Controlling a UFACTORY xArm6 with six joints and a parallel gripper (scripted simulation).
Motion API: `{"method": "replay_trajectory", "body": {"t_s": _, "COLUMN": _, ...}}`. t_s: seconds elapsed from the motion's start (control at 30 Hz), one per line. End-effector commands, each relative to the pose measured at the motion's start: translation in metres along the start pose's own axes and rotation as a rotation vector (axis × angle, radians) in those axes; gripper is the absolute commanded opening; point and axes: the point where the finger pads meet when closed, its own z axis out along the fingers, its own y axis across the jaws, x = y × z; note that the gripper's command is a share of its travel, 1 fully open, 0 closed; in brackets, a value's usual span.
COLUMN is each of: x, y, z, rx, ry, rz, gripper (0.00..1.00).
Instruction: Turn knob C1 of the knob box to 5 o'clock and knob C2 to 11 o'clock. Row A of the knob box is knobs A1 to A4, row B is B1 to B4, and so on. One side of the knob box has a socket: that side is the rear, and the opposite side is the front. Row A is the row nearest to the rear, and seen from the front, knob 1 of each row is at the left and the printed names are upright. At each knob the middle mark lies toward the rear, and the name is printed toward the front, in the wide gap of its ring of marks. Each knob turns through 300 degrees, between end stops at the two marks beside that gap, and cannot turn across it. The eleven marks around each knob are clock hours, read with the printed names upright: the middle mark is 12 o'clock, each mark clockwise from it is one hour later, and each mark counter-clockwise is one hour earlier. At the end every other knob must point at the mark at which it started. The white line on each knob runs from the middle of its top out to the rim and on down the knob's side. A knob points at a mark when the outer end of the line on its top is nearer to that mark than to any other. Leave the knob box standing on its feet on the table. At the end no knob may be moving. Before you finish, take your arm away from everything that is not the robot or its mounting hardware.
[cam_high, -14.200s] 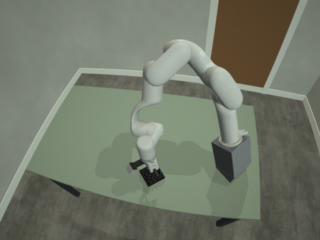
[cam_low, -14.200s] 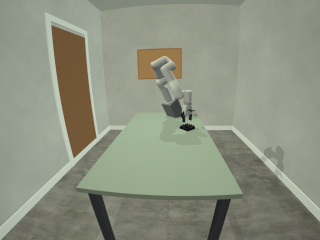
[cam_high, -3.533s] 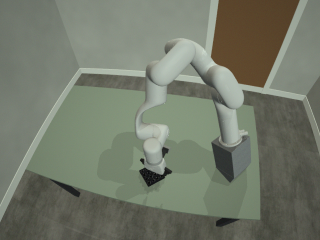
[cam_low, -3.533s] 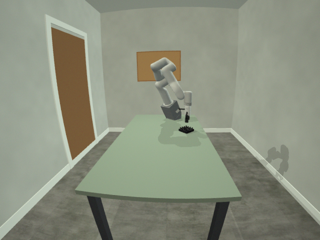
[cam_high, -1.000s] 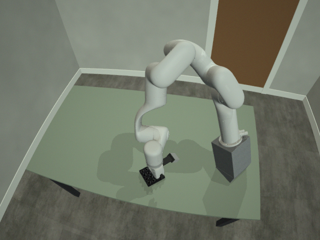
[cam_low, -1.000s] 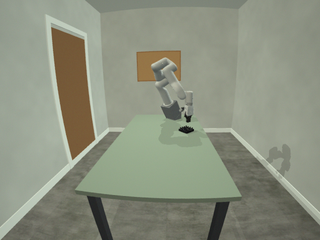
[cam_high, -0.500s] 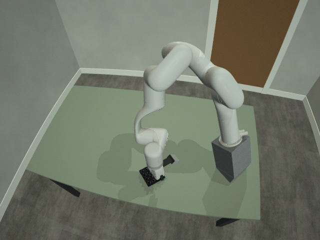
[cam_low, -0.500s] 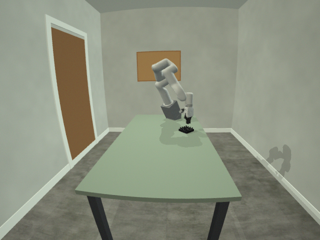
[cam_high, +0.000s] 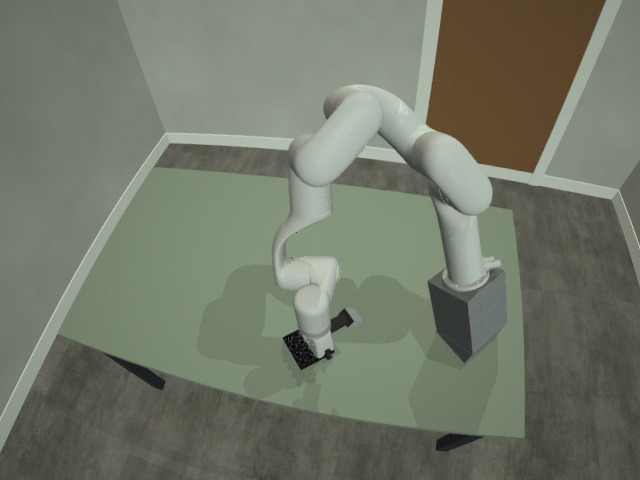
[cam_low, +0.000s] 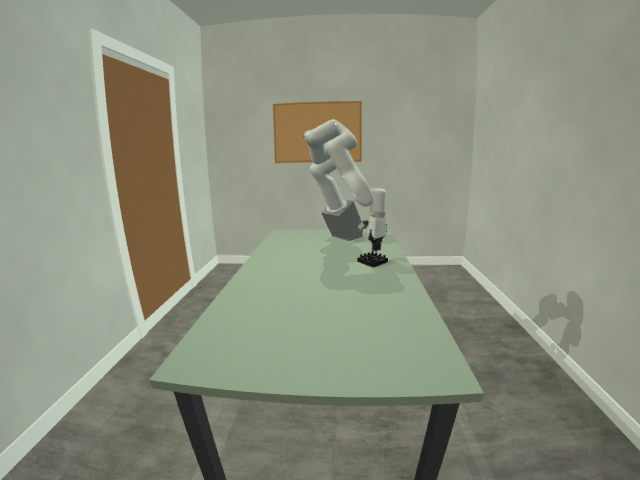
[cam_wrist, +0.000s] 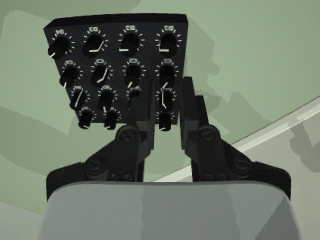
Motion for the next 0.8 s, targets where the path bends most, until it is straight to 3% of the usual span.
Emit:
{"method": "replay_trajectory", "body": {"t_s": 0.0, "x": -0.0014, "y": -0.0002, "z": 0.0022, "rx": 0.000, "ry": -0.003, "rz": 0.000, "gripper": 0.19}}
{"method": "replay_trajectory", "body": {"t_s": 0.77, "x": -0.0013, "y": -0.0001, "z": 0.0078, "rx": 0.000, "ry": -0.003, "rz": 0.000, "gripper": 0.19}}
